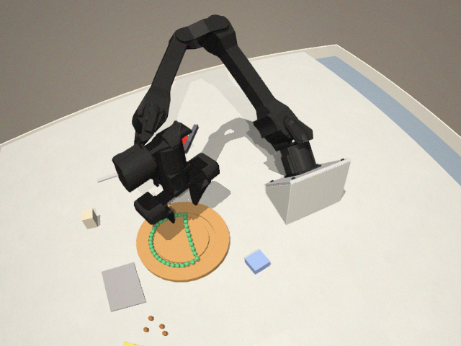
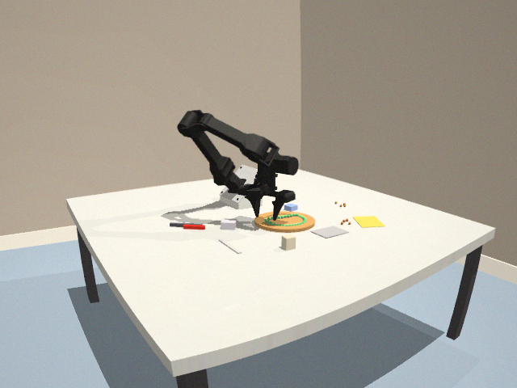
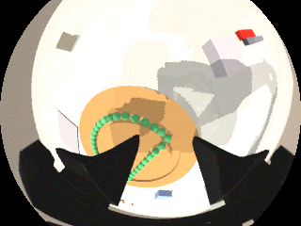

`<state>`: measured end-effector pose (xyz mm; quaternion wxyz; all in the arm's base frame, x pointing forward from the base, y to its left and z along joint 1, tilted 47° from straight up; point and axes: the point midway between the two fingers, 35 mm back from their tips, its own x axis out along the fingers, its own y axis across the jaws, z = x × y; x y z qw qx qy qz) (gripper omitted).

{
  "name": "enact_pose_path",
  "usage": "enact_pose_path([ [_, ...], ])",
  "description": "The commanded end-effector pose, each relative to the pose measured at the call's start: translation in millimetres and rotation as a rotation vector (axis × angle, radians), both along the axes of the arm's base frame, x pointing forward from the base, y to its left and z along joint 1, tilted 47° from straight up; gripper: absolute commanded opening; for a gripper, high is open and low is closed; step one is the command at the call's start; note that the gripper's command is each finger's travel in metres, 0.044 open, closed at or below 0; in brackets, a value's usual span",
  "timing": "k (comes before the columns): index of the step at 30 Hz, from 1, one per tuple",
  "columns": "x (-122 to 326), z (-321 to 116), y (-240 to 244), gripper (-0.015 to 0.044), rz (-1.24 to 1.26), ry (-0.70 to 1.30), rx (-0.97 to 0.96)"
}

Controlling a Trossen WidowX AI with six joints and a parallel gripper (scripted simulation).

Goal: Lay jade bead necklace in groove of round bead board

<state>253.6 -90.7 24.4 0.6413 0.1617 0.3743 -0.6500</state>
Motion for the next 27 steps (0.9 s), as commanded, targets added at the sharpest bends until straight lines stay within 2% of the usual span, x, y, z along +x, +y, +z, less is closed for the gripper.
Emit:
enact_pose_path([
  [1, 0.0, 3.7, 2.8, 0.042, -0.001, 0.0, -0.003],
  [2, -0.3, 0.9, 0.8, 0.044, 0.0, 0.002, -0.001],
  [21, 0.1, 3.5, 3.5, 0.044, -0.001, 0.0, -0.003],
  [23, 0.4, 3.8, 4.3, 0.0387, 0.046, 0.049, 0.006],
  [27, 1.8, 5.8, 9.1, 0.0282, 0.319, 0.331, 0.057],
])
